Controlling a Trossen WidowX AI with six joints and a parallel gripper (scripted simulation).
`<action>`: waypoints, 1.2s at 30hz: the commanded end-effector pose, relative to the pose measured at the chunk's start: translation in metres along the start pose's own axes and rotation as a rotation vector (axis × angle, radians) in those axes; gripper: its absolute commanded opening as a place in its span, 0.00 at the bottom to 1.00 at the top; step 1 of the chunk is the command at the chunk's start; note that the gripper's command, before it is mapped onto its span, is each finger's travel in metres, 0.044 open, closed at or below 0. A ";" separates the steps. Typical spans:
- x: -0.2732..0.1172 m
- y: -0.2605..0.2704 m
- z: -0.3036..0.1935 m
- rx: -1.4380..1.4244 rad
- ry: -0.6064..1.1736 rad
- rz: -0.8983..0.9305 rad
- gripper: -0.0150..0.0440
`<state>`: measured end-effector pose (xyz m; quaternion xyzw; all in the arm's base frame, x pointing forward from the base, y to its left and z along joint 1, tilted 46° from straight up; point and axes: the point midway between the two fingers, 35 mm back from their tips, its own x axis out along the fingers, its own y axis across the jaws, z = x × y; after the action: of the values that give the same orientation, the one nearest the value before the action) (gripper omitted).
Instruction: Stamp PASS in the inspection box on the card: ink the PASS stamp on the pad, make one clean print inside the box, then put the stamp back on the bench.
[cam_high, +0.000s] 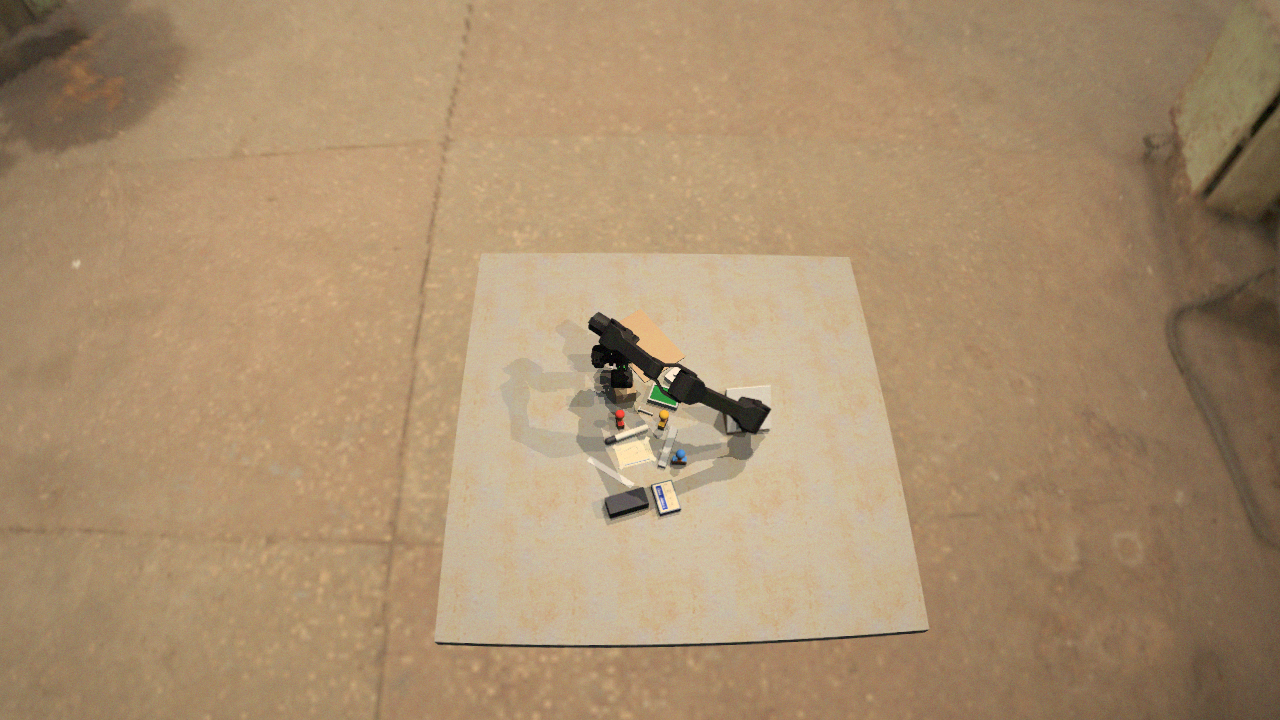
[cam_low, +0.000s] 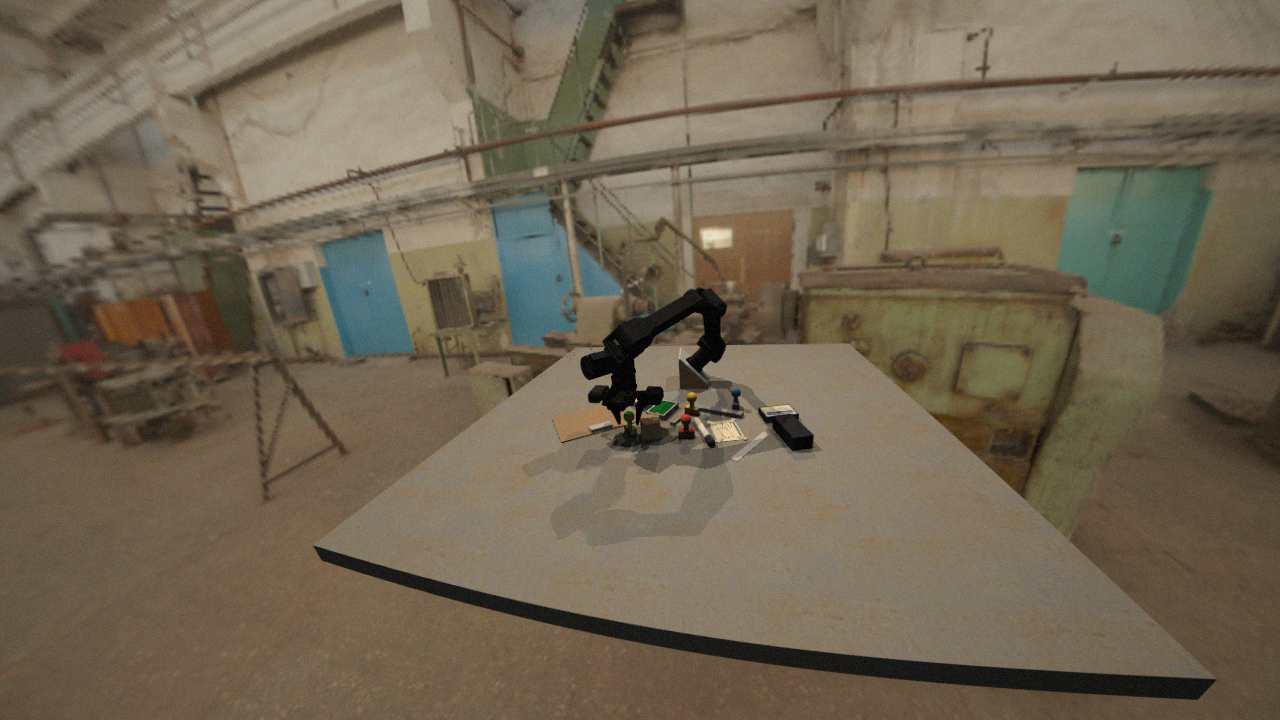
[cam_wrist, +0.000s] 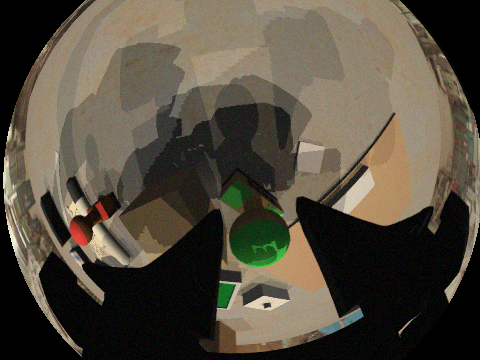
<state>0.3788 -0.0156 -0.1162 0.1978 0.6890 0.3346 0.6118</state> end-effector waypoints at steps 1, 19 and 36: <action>0.006 0.004 0.000 -0.003 0.011 0.005 0.64; 0.000 0.000 0.000 0.000 0.000 0.000 0.59; 0.000 0.000 0.000 0.000 0.000 0.000 0.37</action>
<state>0.3791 -0.0172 -0.1160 0.1996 0.6879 0.3335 0.6129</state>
